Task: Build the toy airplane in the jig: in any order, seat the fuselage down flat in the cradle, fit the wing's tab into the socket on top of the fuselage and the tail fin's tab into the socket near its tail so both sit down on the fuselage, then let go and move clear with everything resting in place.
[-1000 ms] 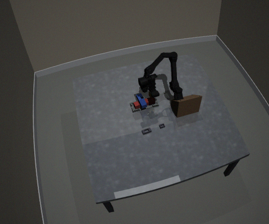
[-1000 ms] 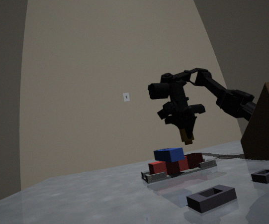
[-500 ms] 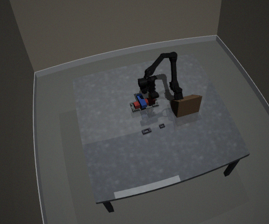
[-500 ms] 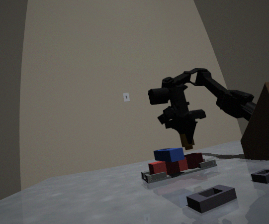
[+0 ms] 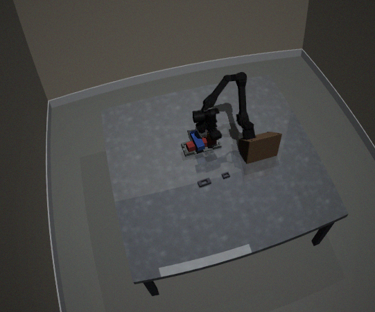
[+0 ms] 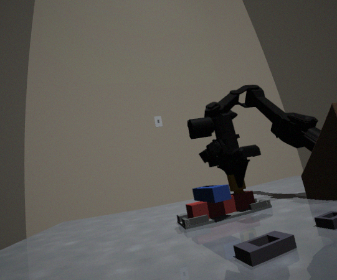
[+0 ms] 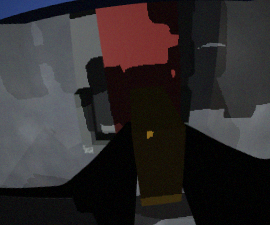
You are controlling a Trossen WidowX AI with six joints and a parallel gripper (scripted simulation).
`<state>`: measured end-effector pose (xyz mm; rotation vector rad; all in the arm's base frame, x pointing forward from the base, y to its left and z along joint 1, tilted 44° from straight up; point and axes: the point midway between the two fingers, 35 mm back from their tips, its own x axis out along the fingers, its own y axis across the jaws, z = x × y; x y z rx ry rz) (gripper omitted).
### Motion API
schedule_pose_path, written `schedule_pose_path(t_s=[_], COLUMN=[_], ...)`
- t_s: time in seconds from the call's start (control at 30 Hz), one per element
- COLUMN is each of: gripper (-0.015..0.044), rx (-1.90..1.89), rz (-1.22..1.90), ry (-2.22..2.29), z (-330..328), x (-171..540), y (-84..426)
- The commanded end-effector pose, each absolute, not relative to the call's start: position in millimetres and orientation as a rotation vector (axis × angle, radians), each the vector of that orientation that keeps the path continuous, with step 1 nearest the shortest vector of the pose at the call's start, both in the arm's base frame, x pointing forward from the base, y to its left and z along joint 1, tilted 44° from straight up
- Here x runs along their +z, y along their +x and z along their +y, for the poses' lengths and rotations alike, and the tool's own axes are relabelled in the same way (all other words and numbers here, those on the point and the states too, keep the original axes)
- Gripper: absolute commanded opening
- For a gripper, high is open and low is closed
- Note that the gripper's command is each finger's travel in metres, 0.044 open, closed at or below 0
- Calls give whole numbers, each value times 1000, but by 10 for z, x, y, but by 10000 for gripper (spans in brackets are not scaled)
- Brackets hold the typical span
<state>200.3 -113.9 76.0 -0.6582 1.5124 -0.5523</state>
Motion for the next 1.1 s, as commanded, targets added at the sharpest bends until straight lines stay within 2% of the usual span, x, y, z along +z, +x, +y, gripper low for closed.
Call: schedule_pose_path(t_s=[0.0,0.13,0.17,0.3,0.63,0.87,1.07], gripper=[58,31,5,0,260,260,260], rx=[-552,-552,-552,-552,-552,-551,-543], rz=[1512,1512,1512,1512,1512,1513,1517], ry=[-658,-658,-658,-658,-658,-658,-656], z=[-1139,-1139,-1139,-1139,-1139,-1123,-616], x=[760,760,760,760,760,773,1254], y=[2003,2003,2003,2003,2003,2008,2034])
